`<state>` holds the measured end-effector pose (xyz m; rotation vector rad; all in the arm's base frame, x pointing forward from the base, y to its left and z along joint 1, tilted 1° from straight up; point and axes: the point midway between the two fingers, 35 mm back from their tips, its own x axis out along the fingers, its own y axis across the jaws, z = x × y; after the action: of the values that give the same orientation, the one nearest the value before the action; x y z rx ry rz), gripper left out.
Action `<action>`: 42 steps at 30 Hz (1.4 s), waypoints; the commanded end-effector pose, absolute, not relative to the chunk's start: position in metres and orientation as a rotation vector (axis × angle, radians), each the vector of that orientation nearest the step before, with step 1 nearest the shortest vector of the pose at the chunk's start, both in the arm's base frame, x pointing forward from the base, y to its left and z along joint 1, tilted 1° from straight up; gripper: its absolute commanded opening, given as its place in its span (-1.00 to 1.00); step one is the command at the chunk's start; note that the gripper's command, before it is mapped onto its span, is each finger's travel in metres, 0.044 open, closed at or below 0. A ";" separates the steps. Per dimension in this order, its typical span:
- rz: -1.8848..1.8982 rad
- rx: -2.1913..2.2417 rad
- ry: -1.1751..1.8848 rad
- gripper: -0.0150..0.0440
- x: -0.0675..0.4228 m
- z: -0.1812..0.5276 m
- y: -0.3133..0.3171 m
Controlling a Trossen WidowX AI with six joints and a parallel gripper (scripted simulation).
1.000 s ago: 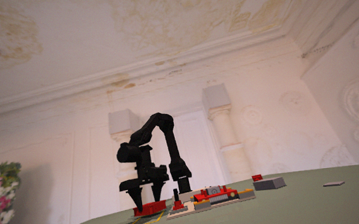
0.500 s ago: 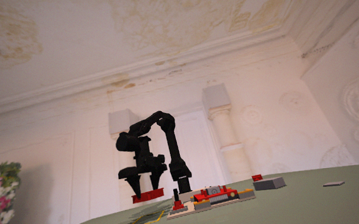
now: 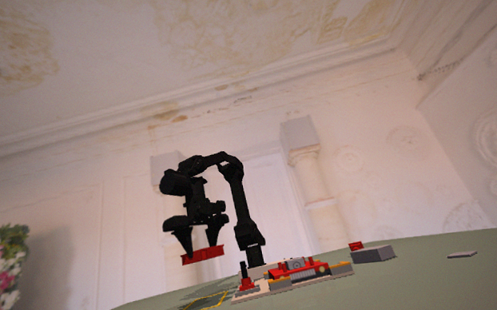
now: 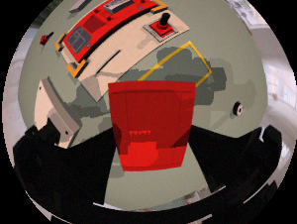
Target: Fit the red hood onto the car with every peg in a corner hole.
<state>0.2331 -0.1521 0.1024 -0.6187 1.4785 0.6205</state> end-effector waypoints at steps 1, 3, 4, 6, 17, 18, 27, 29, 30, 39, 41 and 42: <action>0.611 -0.627 1.471 -0.49 0.234 0.112 -0.152; 0.611 -0.627 1.471 -0.49 0.234 0.114 -0.152; 0.611 -0.627 1.471 -0.49 0.234 0.115 -0.152; 0.613 -0.614 1.479 -0.49 0.235 0.109 -0.151; 0.517 -0.525 1.500 -0.49 0.259 0.111 -0.129; 0.509 -0.518 1.501 -0.49 0.261 0.111 -0.127; 0.443 -0.456 1.507 -0.49 0.281 0.113 -0.104; 0.432 -0.443 1.509 -0.49 0.285 0.113 -0.099; 0.426 -0.436 1.509 -0.49 0.287 0.113 -0.096; 0.357 -0.360 1.520 -0.49 0.302 0.115 -0.072; 0.338 -0.341 1.523 -0.49 0.305 0.115 -0.067; 0.329 -0.331 1.525 -0.49 0.307 0.115 -0.064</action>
<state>0.3014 -0.0727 0.1160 -0.3625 1.5168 0.3508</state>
